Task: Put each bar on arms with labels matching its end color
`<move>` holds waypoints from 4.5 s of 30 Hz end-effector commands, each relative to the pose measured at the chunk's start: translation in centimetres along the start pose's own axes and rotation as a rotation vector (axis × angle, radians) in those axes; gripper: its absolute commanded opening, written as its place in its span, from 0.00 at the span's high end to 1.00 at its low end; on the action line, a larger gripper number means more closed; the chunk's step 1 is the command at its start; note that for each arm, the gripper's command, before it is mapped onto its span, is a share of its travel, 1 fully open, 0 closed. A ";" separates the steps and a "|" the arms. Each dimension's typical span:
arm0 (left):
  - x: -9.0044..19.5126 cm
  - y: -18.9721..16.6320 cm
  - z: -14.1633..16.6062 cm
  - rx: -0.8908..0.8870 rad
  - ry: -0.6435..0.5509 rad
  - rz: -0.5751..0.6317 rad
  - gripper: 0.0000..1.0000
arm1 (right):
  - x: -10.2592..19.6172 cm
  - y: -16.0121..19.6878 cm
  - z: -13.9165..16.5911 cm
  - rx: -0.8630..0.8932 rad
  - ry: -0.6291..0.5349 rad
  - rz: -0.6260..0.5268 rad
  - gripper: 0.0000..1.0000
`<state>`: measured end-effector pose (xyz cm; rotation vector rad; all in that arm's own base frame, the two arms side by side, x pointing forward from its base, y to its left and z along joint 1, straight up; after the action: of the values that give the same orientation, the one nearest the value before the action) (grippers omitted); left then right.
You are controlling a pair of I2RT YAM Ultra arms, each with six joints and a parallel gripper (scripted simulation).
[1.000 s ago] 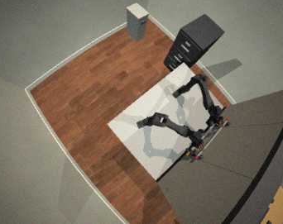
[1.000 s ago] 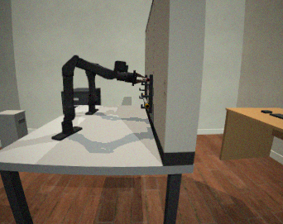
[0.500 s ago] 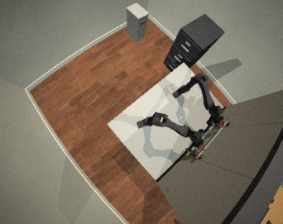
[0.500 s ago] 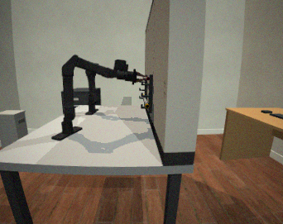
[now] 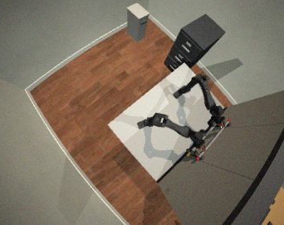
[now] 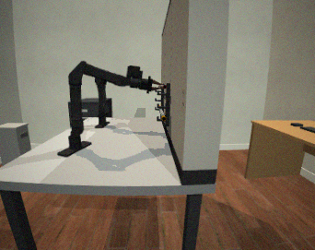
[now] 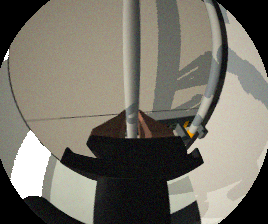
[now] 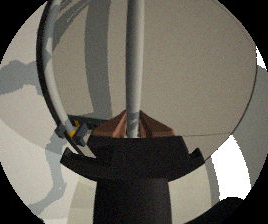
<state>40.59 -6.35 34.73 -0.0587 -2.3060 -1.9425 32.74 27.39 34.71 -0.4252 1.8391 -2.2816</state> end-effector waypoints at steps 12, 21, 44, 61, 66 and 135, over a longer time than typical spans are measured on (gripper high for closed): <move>2.5 3.8 -0.4 0.009 -0.019 -0.124 1.00 | 2.5 -3.6 0.9 -0.021 0.020 0.110 1.00; 3.2 3.2 -0.3 0.009 -0.019 -0.124 1.00 | 3.2 -2.9 0.8 -0.021 0.020 0.110 1.00; 4.7 2.2 -0.1 0.009 -0.019 -0.123 1.00 | 4.7 -2.0 0.6 -0.021 0.020 0.110 1.00; 5.9 1.8 -0.1 0.009 -0.019 -0.123 1.00 | 6.0 -1.6 0.5 -0.020 0.020 0.110 1.00; 5.8 1.1 0.1 0.009 -0.019 -0.123 1.00 | 5.9 -0.9 0.4 -0.020 0.020 0.110 1.00; 4.3 -6.7 1.5 0.010 -0.020 -0.122 1.00 | 4.5 6.9 -1.3 -0.020 0.019 0.110 1.00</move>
<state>35.04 -6.41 26.51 -0.0395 -2.3327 -1.9606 27.42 25.66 26.41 -0.3978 1.8377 -2.2503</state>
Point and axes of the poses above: on each arm, the point where the finger pads meet when closed, its own x axis back along the fingers, its own y axis across the jaws, z = x × y, the point moved 9 cm from there along x, back along the fingers, and after that the axes turned 10 degrees about x, right-handed, at the moved point
